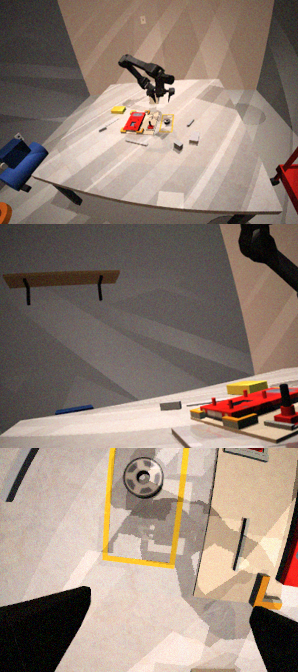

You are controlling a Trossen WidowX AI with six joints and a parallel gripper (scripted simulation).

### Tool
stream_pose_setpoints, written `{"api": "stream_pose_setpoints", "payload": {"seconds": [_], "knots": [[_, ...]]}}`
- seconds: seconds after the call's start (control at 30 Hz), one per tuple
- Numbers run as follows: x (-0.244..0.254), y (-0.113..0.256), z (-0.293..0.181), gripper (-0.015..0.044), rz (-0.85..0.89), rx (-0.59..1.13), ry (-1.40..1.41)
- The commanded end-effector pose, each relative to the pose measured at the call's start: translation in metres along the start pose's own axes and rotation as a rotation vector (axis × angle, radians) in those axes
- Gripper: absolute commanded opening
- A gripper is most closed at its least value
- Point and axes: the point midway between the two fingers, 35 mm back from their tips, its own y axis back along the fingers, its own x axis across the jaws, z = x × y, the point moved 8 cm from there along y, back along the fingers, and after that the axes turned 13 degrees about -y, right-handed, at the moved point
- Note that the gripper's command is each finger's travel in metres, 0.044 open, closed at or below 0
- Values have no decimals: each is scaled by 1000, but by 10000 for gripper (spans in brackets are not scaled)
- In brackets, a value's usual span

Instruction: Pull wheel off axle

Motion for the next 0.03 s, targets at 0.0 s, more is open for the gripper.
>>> {"api": "stream_pose_setpoints", "payload": {"seconds": [0.0], "knots": [[-1,0,-1,440,-2,4,-3]]}}
